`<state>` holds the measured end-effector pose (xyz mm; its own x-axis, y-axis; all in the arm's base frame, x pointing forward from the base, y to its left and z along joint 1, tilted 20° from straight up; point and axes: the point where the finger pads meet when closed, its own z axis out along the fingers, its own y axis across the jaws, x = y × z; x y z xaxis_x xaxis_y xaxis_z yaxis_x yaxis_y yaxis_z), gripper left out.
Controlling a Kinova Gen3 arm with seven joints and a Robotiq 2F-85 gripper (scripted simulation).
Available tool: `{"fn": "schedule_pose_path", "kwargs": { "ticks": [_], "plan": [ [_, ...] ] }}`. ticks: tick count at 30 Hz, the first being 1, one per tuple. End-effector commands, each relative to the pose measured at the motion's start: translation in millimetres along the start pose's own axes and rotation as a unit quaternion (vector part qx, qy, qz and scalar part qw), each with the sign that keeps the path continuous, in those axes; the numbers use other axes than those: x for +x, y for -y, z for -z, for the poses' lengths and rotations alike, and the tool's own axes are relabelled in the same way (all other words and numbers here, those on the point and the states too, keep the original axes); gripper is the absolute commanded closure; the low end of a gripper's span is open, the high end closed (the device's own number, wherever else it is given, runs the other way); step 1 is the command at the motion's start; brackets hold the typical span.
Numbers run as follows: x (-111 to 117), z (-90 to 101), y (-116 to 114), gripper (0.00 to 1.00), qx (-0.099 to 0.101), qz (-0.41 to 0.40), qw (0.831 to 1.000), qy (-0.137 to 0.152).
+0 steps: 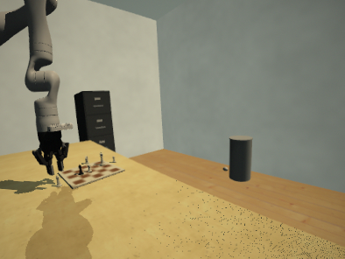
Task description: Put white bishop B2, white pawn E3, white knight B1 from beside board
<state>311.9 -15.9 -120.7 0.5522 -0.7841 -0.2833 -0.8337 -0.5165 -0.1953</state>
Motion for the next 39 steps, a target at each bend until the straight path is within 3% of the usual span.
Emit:
{"fn": "schedule_pose_path", "kwargs": {
  "ticks": [1, 39],
  "plan": [
    [0.5, 0.4, 0.2, 0.63, 0.000, 0.000, 1.000, -0.001],
    [0.5, -6.7, 0.2, 0.63, 0.000, 0.000, 1.000, -0.001]
  ]
}}
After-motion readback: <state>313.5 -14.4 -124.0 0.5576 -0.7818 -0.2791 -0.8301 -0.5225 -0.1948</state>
